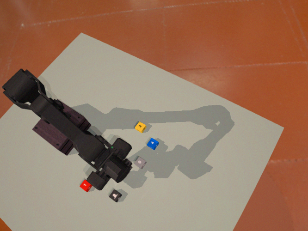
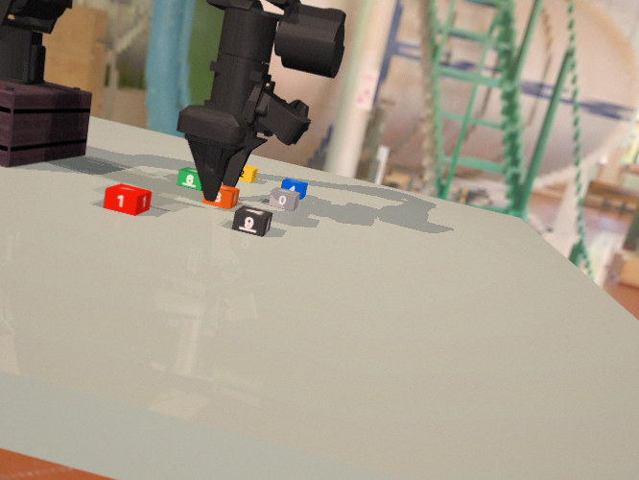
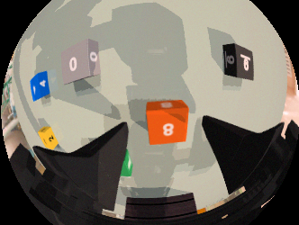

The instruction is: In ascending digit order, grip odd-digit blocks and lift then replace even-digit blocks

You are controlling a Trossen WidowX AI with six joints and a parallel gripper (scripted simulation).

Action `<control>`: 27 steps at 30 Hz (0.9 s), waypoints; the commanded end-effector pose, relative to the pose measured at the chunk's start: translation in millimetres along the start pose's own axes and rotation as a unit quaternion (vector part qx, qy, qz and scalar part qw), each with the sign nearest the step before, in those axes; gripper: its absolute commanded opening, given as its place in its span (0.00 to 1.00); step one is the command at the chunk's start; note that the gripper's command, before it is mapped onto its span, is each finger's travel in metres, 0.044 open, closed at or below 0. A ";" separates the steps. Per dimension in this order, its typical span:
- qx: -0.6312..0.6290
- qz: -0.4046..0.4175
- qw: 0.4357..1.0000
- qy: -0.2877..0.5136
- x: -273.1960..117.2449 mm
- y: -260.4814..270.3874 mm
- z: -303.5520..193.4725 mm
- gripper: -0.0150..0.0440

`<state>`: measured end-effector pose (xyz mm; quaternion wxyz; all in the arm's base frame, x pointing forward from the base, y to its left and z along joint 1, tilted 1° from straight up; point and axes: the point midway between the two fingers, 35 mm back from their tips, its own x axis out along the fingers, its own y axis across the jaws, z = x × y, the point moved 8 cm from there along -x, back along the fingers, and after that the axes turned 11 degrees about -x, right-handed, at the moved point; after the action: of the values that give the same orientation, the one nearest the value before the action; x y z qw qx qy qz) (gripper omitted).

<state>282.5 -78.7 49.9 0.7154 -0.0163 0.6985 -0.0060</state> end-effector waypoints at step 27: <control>-0.002 0.000 1.000 -0.001 -117.2 -0.2 0.5 0.46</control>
<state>280.4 -75.3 165.9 0.7163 -0.0196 0.6975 -0.0029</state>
